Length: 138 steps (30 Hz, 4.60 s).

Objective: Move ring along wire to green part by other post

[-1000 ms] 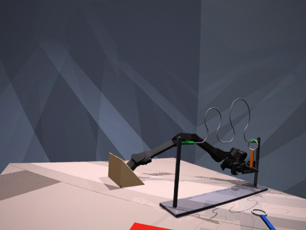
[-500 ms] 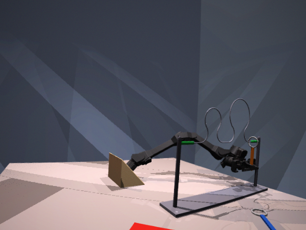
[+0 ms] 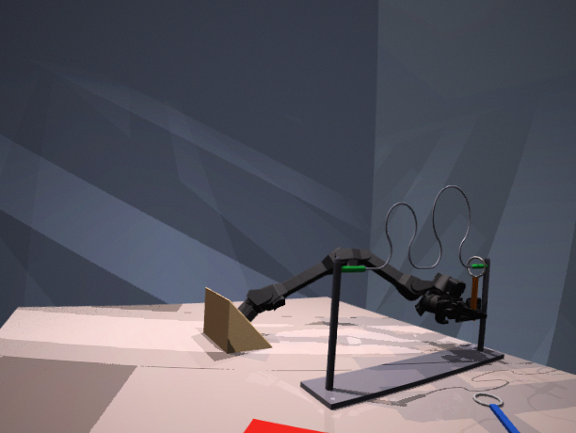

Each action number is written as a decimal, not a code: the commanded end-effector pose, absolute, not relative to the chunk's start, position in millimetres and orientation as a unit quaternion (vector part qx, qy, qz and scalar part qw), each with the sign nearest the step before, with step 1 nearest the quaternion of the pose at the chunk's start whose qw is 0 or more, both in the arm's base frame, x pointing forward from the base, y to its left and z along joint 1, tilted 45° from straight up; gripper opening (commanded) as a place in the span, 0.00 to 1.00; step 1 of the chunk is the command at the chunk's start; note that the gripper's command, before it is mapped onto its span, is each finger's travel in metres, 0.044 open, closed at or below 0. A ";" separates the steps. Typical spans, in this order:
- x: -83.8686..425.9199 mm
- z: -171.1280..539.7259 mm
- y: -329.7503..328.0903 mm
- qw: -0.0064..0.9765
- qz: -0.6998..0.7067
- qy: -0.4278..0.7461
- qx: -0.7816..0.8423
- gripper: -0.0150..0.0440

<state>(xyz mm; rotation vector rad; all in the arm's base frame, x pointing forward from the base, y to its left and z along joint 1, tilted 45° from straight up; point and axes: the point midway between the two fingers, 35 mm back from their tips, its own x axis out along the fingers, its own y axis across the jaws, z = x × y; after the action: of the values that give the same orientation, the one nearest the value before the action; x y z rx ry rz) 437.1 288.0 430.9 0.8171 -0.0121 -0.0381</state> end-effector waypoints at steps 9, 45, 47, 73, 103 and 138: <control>433.2 431.3 286.7 0.917 -0.011 0.007 0.399 0.00; 371.5 407.5 248.3 0.903 0.073 0.237 0.352 0.00; 371.5 404.6 245.5 0.906 0.070 0.238 0.344 0.00; 369.9 365.6 179.2 0.960 0.009 0.253 0.123 0.00; 367.7 368.3 91.7 0.952 -0.066 0.251 -0.161 0.00; 366.4 406.8 32.0 0.886 -0.119 0.236 -0.380 0.00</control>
<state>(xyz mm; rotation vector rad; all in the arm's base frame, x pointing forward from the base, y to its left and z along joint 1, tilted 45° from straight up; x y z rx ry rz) 368.1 38.6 398.5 -0.7581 0.5006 -0.2285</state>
